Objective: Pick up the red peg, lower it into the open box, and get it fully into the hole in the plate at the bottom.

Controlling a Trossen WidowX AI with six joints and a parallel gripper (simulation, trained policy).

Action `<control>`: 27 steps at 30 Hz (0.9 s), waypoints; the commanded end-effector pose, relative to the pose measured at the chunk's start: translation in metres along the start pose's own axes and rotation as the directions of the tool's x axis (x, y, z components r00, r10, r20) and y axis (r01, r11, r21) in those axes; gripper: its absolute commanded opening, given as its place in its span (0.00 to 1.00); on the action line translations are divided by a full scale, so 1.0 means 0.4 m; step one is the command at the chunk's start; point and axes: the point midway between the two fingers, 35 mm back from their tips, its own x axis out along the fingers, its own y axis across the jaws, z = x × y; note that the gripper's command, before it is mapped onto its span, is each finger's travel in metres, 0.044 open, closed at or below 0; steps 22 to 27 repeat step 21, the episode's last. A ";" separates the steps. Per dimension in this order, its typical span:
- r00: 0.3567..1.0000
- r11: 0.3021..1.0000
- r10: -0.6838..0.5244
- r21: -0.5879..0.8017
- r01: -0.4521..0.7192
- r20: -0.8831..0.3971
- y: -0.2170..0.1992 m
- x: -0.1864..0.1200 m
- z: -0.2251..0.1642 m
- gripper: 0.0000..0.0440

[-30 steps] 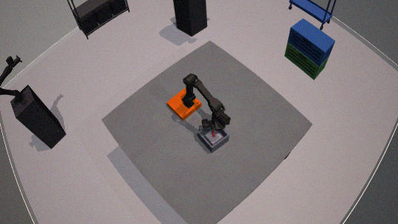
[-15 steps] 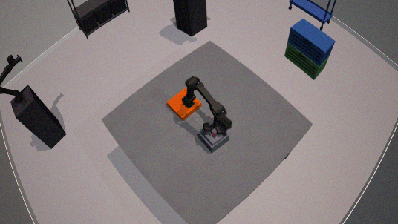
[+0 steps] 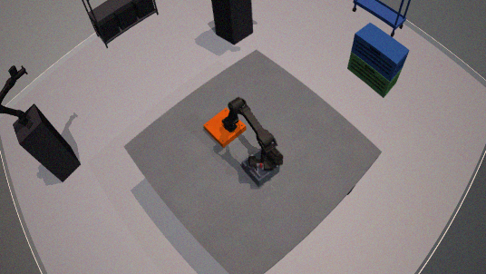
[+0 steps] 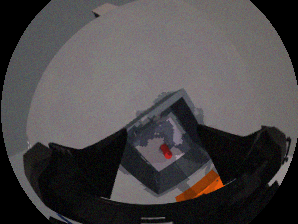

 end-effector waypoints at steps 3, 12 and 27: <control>1.000 0.999 -0.008 0.045 0.007 0.012 -0.012 0.010 0.026 1.00; 0.999 0.993 -0.008 0.115 0.004 0.031 -0.034 0.023 0.069 1.00; 0.999 0.983 -0.002 0.183 -0.007 0.049 -0.058 0.033 0.106 1.00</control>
